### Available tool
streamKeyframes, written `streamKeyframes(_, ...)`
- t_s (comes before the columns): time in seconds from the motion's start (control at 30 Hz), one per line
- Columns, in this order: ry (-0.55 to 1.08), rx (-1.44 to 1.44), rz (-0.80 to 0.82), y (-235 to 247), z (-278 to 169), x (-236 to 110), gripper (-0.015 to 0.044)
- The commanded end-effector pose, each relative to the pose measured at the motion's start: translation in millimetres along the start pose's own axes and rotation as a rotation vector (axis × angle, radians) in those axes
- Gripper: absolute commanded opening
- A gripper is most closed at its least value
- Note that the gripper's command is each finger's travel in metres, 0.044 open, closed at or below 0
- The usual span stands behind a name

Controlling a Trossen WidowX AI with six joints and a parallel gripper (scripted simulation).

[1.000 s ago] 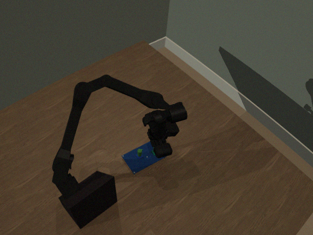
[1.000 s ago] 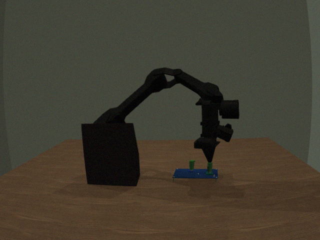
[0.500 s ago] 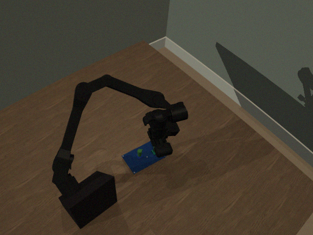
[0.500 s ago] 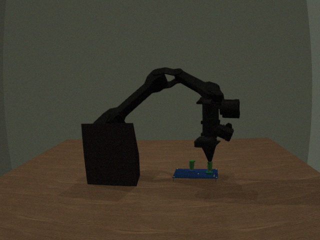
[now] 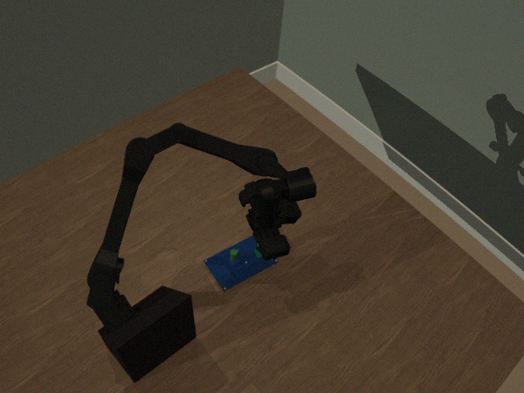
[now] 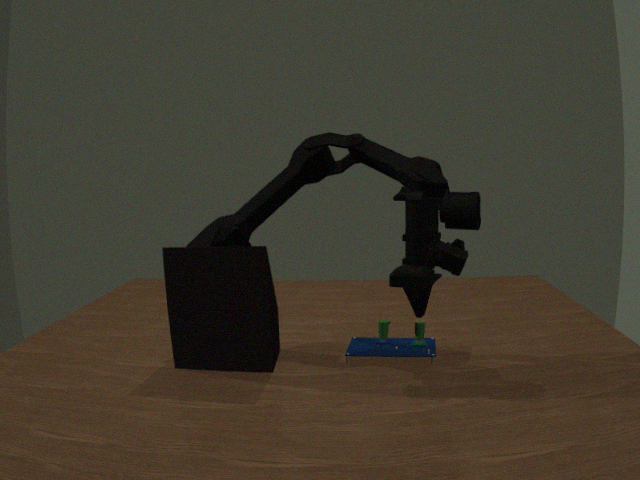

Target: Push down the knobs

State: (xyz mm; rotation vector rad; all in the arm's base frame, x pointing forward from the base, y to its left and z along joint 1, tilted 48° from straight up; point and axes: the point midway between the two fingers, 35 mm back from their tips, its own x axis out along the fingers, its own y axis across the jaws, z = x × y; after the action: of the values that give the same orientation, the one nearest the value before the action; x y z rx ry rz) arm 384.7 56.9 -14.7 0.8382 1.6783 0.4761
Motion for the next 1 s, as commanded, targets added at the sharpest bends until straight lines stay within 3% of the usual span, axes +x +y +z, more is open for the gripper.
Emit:
streamKeyframes(0.0,0.001,0.0,0.0,0.2,-0.1,1.2,0.0131)
streamKeyframes(0.4,0.001,0.0,0.0,0.2,-0.1,1.2,0.044)
streamKeyframes(0.97,0.001,0.0,0.0,0.2,-0.1,1.2,0.044)
